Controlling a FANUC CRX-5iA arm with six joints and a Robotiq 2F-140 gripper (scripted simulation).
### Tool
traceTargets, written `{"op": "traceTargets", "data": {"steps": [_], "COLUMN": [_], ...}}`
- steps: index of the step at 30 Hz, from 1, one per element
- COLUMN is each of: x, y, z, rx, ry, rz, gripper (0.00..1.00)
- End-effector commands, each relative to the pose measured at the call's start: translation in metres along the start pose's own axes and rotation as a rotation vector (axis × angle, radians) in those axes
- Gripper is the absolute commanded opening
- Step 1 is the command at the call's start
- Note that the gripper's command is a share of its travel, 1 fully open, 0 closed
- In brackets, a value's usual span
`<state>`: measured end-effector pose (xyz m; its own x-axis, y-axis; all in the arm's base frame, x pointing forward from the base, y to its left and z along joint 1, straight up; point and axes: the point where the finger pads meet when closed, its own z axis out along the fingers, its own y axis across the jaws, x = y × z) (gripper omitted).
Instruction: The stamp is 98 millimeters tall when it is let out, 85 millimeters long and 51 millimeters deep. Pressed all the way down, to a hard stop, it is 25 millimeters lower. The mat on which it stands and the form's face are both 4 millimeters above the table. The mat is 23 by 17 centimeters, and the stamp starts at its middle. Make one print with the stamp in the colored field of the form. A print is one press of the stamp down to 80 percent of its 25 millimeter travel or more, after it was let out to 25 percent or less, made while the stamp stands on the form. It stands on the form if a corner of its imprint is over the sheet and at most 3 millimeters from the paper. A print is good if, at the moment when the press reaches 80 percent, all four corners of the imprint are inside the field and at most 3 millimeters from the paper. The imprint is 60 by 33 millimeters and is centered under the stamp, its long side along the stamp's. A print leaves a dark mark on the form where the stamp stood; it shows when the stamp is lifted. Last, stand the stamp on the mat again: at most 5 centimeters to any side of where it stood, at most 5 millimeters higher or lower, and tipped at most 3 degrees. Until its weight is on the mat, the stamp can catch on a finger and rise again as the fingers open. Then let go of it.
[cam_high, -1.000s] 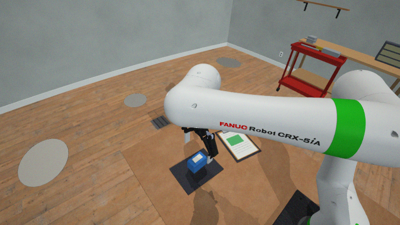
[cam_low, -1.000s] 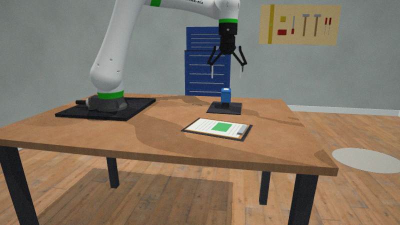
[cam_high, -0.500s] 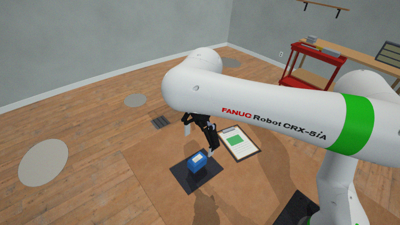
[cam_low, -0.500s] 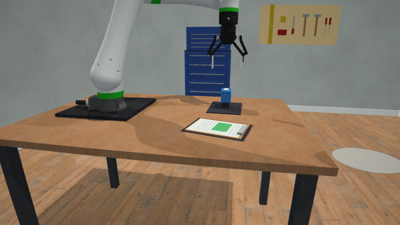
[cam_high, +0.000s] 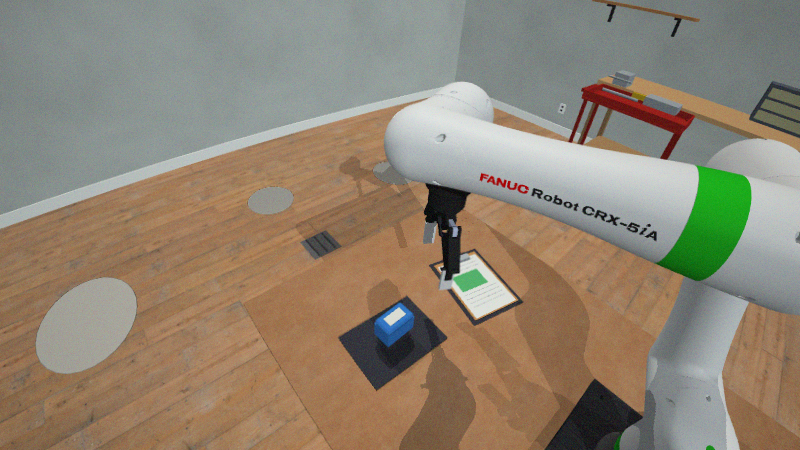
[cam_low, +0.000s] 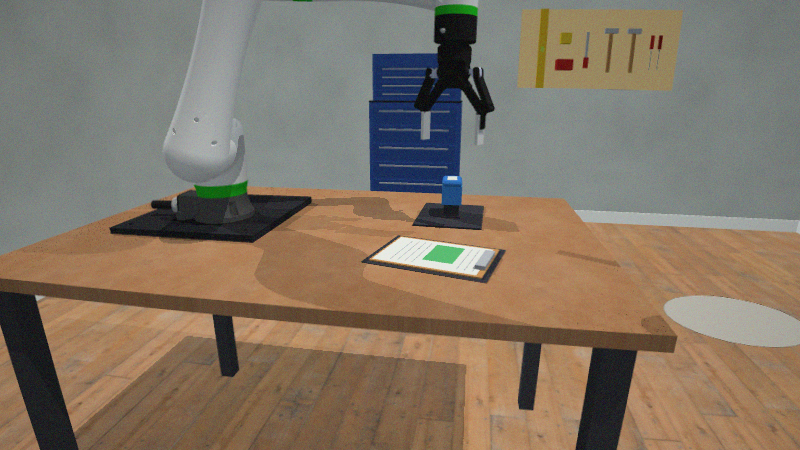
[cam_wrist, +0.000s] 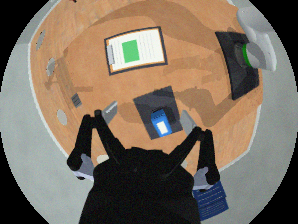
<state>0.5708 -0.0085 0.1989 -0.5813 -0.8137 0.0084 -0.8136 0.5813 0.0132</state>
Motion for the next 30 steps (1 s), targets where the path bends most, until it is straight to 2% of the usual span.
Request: {"op": "traceTargets", "data": {"steps": [1, 9, 14, 16, 17, 19, 21, 23, 26, 28, 30], "x": [0.063, 0.174, 0.181, 0.181, 0.181, 0.181, 0.180, 0.179, 0.181, 0.181, 0.181], "y": [-0.030, -0.055, -0.056, -0.056, -0.056, -0.056, -0.058, -0.060, -0.057, -0.057, -0.057], "z": [-0.001, 0.000, 0.000, 0.000, 0.000, 0.001, 0.024, 0.070, 0.088, 0.114, 0.115], "rx": [0.005, -0.001, -0.001, -0.001, 0.000, 0.002, 0.006, 0.008, 0.008, 0.008, 0.008], "ry": [-0.002, -0.003, -0.006, -0.006, -0.009, -0.010, -0.009, -0.009, -0.009, -0.009, -0.009], "rz": [0.279, 0.756, 1.052, 1.052, 1.209, 1.293, 1.392, 1.426, 1.426, 1.426, 1.426], "gripper": [1.00, 1.00, 1.00, 1.00, 1.00, 1.00, 1.00, 1.00, 1.00, 1.00, 1.00]}}
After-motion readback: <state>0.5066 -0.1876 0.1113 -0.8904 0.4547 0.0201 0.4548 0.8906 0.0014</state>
